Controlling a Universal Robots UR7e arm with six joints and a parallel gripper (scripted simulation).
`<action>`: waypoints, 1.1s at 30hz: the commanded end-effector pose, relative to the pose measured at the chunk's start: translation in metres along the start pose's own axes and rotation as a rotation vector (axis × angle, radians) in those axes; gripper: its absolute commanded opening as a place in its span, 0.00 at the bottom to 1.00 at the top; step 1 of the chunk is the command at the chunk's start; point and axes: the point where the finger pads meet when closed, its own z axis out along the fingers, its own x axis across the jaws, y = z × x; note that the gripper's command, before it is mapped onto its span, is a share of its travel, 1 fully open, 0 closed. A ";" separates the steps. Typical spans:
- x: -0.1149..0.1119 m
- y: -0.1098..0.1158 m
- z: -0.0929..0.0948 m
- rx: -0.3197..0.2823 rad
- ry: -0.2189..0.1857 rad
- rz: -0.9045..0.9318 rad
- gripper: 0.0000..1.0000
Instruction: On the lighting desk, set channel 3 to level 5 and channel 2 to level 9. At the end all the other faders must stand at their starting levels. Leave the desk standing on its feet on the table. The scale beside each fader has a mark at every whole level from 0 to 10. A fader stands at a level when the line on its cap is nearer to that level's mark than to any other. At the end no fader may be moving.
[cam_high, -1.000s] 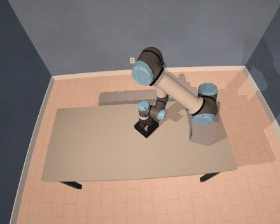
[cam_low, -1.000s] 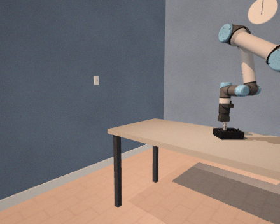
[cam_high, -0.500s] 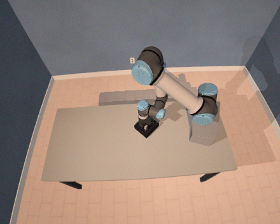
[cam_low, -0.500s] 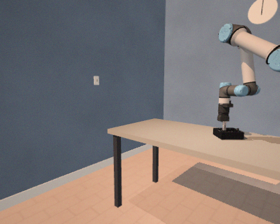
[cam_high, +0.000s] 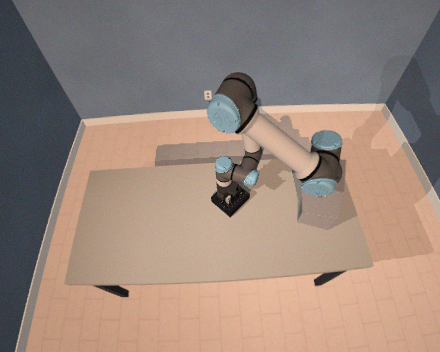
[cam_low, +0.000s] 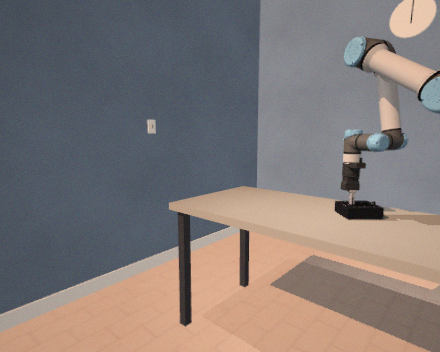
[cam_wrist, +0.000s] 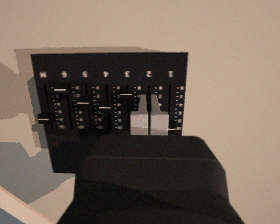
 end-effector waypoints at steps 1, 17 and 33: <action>0.000 0.003 -0.001 -0.003 0.001 0.000 0.00; 0.000 0.007 -0.001 -0.003 0.001 0.000 0.00; 0.000 0.008 -0.001 -0.003 0.001 0.000 0.00</action>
